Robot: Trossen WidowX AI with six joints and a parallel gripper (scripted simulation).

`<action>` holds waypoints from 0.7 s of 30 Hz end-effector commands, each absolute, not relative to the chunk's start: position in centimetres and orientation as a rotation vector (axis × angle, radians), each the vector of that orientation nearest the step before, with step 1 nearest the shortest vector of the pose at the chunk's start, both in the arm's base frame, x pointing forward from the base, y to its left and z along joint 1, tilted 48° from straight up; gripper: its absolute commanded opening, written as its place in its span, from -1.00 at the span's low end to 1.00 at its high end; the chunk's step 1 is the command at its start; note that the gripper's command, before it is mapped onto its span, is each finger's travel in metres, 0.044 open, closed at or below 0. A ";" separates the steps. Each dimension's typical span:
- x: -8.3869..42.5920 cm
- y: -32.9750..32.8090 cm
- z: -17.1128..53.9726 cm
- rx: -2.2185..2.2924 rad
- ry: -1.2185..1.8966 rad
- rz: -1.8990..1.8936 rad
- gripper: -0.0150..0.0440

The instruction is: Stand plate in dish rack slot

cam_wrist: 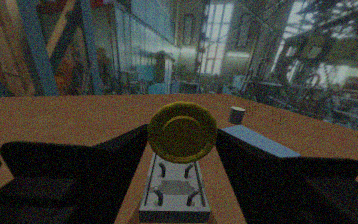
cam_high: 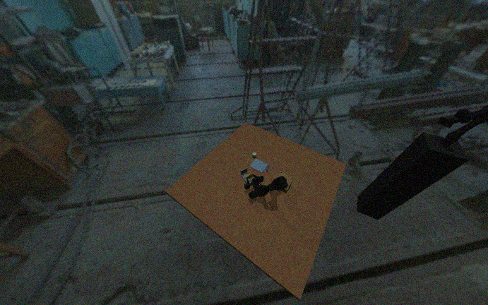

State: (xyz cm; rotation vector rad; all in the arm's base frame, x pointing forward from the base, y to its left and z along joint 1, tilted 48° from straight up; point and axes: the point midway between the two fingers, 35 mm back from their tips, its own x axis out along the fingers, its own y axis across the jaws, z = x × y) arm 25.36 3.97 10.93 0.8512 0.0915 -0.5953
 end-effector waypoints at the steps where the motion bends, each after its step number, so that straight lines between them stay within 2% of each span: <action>1: 25.1 3.9 11.2 0.855 0.069 -0.590 -0.49; 21: 26.2 5.6 9.1 0.858 0.075 -0.588 -0.49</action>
